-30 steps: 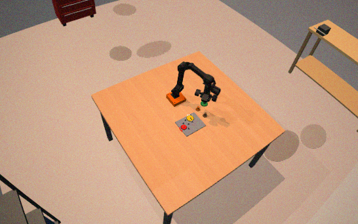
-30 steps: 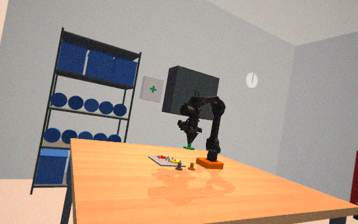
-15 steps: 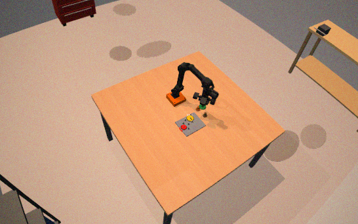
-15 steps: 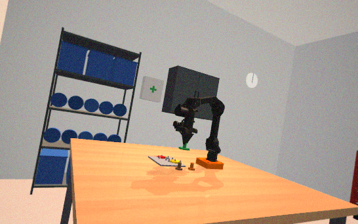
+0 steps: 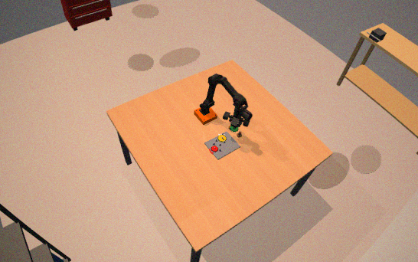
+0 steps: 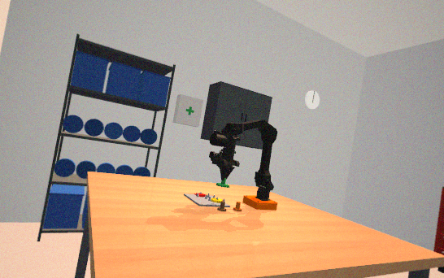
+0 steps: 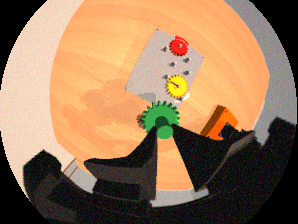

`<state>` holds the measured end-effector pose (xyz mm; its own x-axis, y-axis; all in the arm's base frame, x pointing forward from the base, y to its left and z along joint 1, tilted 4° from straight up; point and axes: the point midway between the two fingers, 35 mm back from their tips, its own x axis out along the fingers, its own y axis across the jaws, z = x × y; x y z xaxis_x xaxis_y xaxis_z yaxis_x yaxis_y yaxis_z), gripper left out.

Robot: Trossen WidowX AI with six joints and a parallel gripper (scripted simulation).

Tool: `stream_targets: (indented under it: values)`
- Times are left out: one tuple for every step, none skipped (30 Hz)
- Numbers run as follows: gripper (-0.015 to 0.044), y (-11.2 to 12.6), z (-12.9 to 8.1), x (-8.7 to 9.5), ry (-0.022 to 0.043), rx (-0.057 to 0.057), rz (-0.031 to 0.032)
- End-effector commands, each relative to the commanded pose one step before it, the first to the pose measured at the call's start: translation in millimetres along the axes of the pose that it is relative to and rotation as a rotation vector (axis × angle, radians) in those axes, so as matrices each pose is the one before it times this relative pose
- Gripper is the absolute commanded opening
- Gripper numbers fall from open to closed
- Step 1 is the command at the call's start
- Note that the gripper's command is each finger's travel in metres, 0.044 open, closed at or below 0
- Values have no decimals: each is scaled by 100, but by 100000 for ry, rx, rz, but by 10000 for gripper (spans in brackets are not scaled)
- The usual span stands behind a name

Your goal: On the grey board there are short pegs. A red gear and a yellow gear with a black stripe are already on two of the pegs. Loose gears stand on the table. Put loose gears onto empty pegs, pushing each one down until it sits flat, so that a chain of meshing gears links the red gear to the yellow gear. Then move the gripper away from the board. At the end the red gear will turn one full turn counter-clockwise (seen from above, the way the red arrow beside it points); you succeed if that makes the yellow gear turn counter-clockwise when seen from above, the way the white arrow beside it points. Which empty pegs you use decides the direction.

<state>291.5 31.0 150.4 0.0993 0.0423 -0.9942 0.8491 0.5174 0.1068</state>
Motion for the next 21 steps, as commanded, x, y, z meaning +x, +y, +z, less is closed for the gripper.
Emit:
stream_targets:
  values:
    - [0,-329,869,667,754,-300,-945]
    - [0,-65,210,72,-25,0,-10]
    - [0,-67,210,72,-25,0,-10]
    - [0,-69,209,72,-25,0,-10]
    - [0,-71,209,72,-25,0,-9]
    - [0,-73,209,72,-25,0,-9]
    - [0,-74,209,72,-25,0,-9]
    - [0,-76,208,72,-24,0,-9]
    - [0,-78,208,72,-24,0,-9]
    - [0,-80,207,72,-24,0,-9]
    - [0,-82,207,72,-24,0,-9]
    - [0,-84,207,72,-24,0,-8]
    - [0,-86,206,72,-24,0,-8]
    - [0,-87,206,72,-24,0,-8]
    - [0,-89,205,72,-24,0,-8]
    - [0,-91,205,72,-24,0,-8]
    - [0,-93,204,72,-24,0,-8]
    - [0,-95,204,72,-24,0,-7]
    - [0,-97,203,72,-24,0,-7]
    - [0,-99,203,72,-24,0,-7]
    - [0,-100,202,72,-24,0,-7]
